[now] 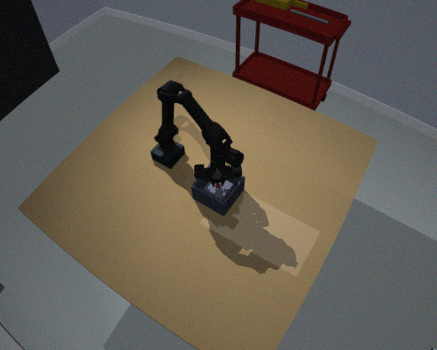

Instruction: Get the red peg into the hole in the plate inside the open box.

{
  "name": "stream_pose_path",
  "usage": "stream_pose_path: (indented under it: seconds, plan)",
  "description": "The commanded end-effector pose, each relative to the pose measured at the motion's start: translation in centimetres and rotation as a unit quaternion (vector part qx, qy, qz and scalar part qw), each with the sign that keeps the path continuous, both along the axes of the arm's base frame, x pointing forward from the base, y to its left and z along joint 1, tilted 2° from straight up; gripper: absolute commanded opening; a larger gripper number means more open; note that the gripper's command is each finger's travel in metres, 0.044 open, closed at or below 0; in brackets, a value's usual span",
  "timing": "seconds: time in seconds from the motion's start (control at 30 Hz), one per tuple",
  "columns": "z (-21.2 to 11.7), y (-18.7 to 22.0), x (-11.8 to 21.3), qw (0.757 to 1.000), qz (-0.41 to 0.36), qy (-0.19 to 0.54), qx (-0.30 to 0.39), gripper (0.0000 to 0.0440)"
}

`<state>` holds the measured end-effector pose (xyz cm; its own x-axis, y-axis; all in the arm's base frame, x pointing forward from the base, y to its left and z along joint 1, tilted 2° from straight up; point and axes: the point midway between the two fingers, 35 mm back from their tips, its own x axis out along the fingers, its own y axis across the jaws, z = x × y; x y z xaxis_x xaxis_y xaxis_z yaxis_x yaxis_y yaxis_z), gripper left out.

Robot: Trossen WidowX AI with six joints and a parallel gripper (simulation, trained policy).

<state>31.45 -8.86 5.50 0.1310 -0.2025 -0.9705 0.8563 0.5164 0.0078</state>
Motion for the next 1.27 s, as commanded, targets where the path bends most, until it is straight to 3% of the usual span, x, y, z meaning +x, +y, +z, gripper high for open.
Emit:
stream_pose_path:
  seconds: [0.0,0.37,0.83,1.23]
  plan:
    - [0.4,-0.7,0.9,1.0,0.005,-0.005,-0.007,0.0192]
    - [1.4,-3.0,3.8,0.999,0.019,-0.018,-0.027,0.044]
    - [3.9,-6.6,6.8,0.995,0.007,-0.071,-0.071,0.044]
    - [4.0,-6.7,6.9,0.995,0.006,-0.073,-0.073,0.044]
